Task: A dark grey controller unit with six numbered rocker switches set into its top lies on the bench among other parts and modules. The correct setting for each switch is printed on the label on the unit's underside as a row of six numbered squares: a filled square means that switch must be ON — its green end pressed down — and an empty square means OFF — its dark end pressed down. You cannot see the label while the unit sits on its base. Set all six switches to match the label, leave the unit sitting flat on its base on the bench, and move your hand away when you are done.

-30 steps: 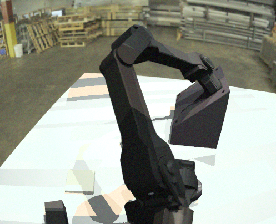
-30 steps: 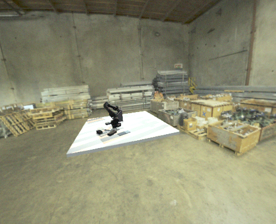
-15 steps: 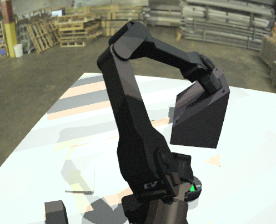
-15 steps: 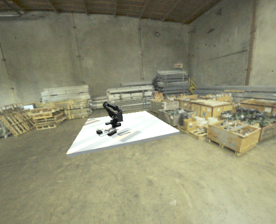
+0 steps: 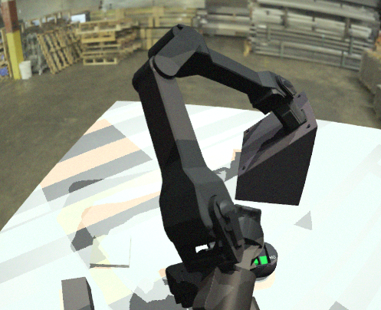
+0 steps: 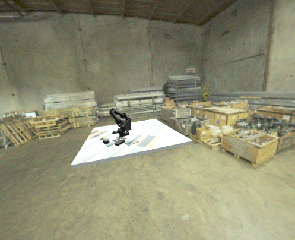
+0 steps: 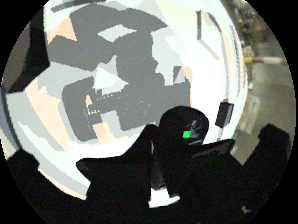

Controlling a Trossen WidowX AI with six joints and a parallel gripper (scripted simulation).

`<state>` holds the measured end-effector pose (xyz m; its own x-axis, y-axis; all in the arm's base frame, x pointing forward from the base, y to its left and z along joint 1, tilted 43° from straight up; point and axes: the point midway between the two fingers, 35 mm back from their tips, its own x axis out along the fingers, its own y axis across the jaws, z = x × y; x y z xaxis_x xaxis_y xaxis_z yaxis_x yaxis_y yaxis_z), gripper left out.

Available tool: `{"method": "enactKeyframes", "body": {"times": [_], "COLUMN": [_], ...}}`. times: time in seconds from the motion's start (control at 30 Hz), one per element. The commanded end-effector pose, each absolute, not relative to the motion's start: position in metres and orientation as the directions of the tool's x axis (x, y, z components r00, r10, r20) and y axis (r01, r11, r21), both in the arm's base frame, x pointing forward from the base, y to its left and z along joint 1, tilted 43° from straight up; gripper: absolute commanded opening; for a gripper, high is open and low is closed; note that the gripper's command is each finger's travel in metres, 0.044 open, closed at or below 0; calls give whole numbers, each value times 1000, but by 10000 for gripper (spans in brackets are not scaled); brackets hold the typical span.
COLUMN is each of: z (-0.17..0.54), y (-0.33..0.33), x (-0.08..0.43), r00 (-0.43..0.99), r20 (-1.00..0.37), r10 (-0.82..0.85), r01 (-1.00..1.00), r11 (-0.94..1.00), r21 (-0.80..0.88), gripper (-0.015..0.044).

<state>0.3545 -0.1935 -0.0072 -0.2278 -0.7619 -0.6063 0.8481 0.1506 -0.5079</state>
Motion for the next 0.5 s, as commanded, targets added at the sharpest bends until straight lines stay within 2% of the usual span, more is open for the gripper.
{"method": "enactKeyframes", "body": {"times": [0.0,0.47], "z": [-9,-8], "y": [-200,-201], "x": [344,338], "r00": [-253,-254], "r20": [-601,-601], "r10": [-758,-758], "r01": [837,837], "r11": [140,140], "r21": [-529,-529], "gripper": [0,0]}}
